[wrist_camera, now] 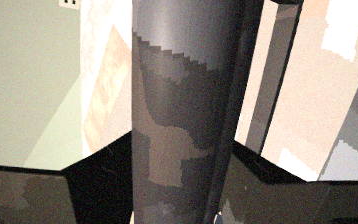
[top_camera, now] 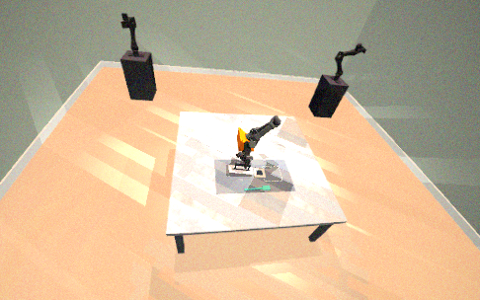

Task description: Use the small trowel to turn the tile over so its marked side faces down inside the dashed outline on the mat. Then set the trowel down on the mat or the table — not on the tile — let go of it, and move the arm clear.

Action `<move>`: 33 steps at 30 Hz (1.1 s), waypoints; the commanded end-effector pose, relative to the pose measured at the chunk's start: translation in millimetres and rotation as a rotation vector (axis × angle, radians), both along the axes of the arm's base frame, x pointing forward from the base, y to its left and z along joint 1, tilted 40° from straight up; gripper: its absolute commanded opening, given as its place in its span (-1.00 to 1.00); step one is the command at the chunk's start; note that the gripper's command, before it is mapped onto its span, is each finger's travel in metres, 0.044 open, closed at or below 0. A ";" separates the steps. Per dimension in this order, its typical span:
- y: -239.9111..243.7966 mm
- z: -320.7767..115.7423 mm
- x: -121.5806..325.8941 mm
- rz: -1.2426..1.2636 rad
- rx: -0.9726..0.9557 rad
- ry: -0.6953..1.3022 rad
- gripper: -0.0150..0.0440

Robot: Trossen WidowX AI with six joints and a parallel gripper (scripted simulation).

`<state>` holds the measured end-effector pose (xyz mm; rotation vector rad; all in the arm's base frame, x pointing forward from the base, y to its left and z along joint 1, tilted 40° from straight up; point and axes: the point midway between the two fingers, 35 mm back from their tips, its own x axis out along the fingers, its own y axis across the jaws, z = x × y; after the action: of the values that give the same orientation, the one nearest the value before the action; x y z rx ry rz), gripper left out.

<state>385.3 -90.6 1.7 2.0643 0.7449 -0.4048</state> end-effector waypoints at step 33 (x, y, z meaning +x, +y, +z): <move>32.6 -12.3 -5.7 -0.004 -0.002 -0.001 -0.49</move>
<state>378.8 -62.8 -15.6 2.0650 0.7434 -0.4068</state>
